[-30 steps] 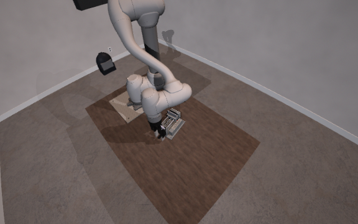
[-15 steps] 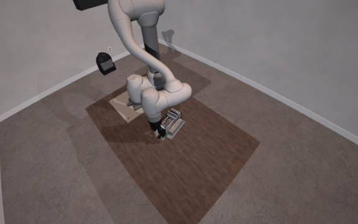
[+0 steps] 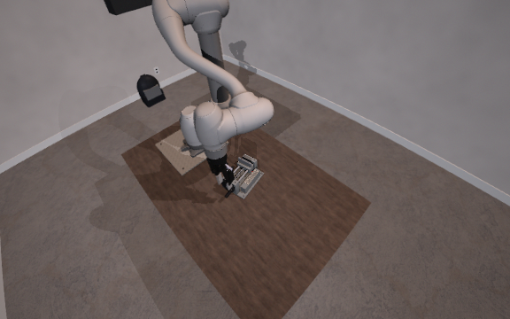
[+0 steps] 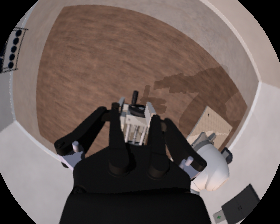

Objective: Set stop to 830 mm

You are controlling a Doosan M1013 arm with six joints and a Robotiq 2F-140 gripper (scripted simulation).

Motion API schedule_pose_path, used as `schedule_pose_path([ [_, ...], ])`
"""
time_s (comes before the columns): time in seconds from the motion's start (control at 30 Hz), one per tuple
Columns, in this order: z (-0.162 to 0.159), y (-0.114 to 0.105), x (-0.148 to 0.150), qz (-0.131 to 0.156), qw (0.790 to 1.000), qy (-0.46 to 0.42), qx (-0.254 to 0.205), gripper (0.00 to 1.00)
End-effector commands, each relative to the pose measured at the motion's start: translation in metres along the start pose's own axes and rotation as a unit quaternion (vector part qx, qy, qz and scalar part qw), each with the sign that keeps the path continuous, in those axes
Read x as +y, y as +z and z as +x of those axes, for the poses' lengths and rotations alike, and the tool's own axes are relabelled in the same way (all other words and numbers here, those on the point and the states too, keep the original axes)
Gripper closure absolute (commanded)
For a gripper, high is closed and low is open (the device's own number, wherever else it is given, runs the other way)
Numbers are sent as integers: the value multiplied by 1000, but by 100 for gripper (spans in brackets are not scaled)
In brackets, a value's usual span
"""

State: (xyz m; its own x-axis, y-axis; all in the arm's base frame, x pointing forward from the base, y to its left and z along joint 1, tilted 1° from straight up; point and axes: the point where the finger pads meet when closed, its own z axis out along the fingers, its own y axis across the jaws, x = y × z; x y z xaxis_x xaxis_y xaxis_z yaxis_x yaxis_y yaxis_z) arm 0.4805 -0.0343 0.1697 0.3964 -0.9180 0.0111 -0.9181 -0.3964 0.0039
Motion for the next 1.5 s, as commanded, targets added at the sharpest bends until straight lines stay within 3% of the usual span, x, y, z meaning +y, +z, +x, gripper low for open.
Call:
schedule_pose_path([
  [0.0,0,0,0,0,1000,0,0,67],
  [0.67,-2,-5,-1,0,1000,0,0,67],
  [1.1,-90,-5,-55,0,1000,0,0,67],
  [1.47,-95,-5,-58,0,1000,0,0,67],
])
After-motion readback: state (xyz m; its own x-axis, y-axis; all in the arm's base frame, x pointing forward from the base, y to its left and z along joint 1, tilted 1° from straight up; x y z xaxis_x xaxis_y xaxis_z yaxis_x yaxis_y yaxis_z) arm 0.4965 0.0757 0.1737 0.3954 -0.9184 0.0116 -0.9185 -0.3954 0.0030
